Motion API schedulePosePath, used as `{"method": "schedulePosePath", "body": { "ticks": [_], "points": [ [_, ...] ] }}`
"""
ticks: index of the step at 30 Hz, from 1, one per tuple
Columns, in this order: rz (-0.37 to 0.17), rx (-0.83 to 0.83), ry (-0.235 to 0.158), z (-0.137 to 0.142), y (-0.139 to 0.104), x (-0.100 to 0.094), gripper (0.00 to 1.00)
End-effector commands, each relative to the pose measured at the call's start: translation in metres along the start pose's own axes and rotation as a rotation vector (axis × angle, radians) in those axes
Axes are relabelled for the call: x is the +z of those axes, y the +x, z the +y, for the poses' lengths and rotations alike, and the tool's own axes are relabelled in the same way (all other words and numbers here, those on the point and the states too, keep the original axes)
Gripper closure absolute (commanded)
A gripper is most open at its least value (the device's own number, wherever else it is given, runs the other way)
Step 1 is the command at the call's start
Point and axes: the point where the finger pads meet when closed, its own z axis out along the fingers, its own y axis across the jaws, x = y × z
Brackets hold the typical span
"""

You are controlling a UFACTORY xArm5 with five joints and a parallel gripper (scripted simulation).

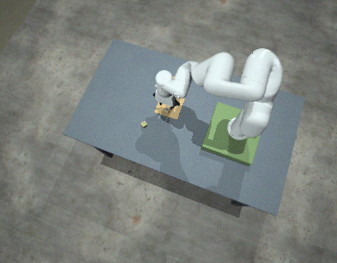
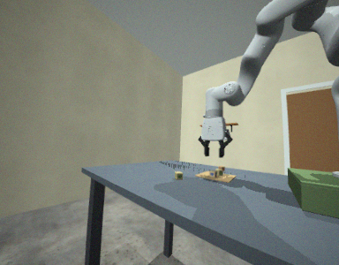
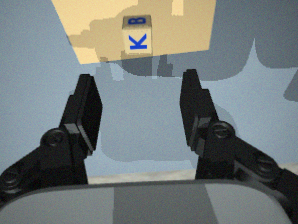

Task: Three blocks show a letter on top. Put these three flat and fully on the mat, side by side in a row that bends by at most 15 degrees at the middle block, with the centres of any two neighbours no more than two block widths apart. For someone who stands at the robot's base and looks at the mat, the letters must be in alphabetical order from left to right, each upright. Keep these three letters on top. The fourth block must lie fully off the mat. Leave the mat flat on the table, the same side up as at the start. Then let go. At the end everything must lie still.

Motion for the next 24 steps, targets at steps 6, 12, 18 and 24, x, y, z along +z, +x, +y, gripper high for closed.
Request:
{"method": "schedulePosePath", "body": {
  "ticks": [6, 12, 18, 24],
  "points": [
    [0.0, 0.0, 0.003, -0.001, 0.0, 0.003, 0.37],
    [0.0, 0.0, 0.003, -0.001, 0.0, 0.008, 0.37],
    [0.0, 0.0, 0.003, -0.001, 0.0, 0.016, 0.37],
    [0.0, 0.0, 0.003, -0.001, 0.0, 0.023, 0.37]
  ]
}}
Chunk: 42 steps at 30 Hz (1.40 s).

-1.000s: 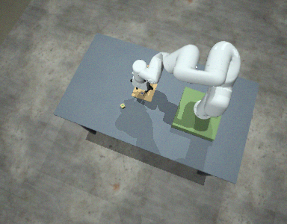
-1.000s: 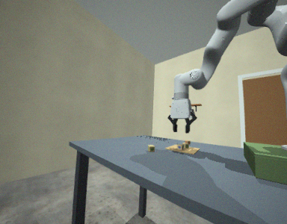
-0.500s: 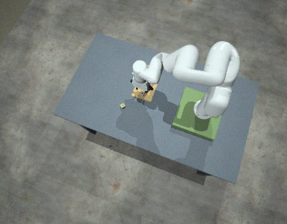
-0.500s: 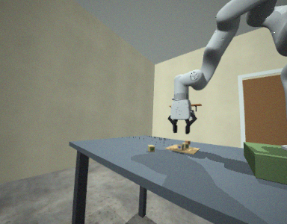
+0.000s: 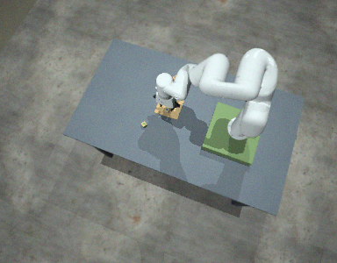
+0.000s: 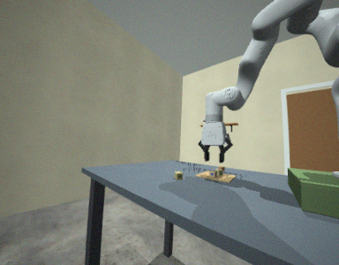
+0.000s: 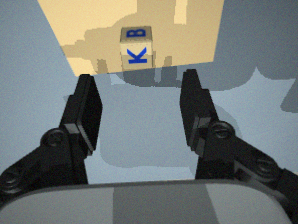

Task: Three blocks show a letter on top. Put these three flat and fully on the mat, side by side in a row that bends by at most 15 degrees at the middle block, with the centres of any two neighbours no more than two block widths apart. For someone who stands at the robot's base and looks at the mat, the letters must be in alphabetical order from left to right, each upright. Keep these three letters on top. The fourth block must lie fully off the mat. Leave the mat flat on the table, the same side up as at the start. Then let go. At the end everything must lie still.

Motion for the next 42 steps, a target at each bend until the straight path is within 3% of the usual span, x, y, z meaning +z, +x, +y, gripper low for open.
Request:
{"method": "schedulePosePath", "body": {
  "ticks": [1, 15, 42],
  "points": [
    [0.0, 0.0, 0.004, -0.002, 0.0, 0.003, 0.37],
    [0.0, 0.0, 0.004, -0.002, 0.0, 0.023, 0.37],
    [0.0, 0.0, 0.004, -0.002, 0.0, 0.029, 0.37]
  ]
}}
